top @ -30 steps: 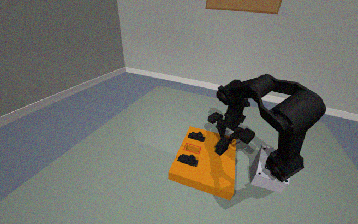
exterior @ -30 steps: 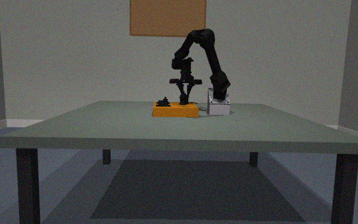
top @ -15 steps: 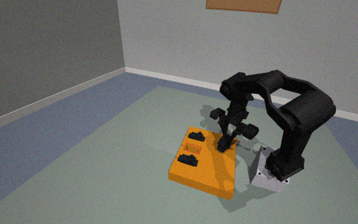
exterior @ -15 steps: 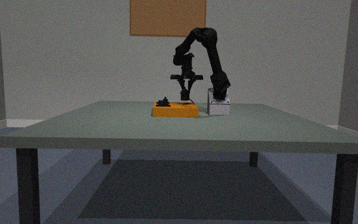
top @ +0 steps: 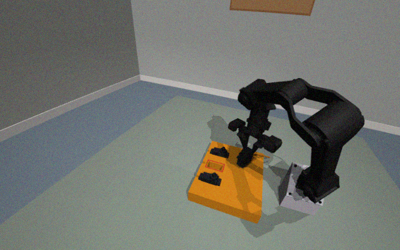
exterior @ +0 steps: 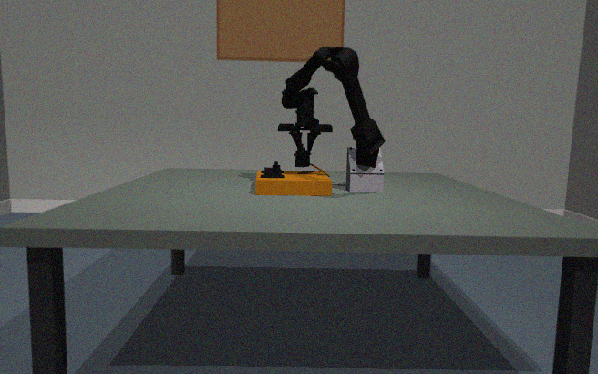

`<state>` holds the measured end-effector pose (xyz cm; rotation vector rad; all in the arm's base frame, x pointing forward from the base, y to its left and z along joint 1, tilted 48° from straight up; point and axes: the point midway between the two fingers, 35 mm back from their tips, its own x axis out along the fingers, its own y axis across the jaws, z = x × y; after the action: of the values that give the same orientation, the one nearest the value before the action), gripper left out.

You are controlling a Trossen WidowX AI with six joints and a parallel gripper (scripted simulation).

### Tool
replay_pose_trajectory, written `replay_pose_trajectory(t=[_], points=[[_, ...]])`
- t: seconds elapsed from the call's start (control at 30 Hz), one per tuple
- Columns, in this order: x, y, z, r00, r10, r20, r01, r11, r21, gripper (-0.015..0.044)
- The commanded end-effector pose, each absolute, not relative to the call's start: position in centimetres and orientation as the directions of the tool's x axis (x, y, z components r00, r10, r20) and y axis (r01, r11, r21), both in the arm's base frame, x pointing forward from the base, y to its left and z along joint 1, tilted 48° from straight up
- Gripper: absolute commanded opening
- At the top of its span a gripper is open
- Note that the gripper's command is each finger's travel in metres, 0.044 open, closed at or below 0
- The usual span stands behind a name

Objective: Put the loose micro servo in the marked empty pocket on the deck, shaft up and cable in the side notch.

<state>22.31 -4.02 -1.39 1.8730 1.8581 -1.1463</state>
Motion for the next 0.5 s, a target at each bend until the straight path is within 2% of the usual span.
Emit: replay_pose_trajectory(t=[0.0, 0.47], points=[[24.0, -3.9, -1.4, -0.126, 0.724, -0.678, 0.93, -0.153, -0.335, 0.0], [23.5, -1.3, 1.4, -0.126, 0.726, -0.676, 0.929, -0.152, -0.337, 0.0]])
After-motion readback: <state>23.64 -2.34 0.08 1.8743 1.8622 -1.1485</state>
